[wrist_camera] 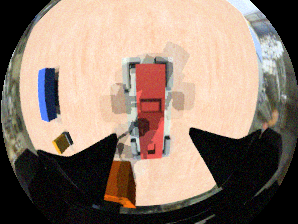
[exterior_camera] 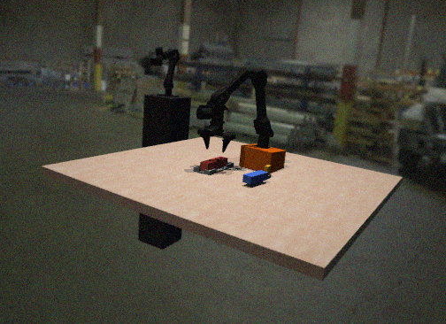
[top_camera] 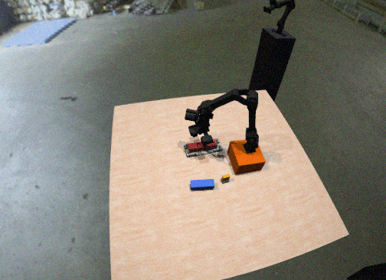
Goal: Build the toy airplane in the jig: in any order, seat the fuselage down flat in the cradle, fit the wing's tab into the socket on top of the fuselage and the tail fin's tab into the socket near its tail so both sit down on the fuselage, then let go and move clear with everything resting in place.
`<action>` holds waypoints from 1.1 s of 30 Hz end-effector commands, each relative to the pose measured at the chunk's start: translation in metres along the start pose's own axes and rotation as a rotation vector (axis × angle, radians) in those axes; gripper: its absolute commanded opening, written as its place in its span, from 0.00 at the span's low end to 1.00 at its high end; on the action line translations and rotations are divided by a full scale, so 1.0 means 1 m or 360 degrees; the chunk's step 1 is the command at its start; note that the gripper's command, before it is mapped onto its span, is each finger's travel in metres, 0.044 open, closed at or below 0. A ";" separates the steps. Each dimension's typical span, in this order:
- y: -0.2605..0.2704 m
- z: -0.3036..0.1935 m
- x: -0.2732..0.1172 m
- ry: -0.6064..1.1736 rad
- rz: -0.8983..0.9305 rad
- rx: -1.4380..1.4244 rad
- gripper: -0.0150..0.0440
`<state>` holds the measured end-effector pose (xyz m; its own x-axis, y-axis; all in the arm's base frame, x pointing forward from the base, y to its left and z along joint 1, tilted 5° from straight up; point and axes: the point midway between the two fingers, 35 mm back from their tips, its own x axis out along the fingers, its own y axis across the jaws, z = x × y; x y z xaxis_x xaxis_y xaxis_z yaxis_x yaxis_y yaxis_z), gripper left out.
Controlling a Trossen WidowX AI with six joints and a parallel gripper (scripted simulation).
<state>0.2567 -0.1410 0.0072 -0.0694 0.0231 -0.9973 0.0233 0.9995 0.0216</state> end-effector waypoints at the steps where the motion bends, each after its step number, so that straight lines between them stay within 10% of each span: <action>1: 0.001 -0.003 -0.046 -0.0022 -0.0017 0.0002 1.00; 19: 0.008 0.007 -0.041 -0.0023 -0.0013 0.0245 1.00; 33: 0.210 0.072 -0.037 -0.0032 0.0013 0.0241 1.00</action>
<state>0.3311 0.0131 0.0484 -0.0357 0.0222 -0.9991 0.1715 0.9851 0.0158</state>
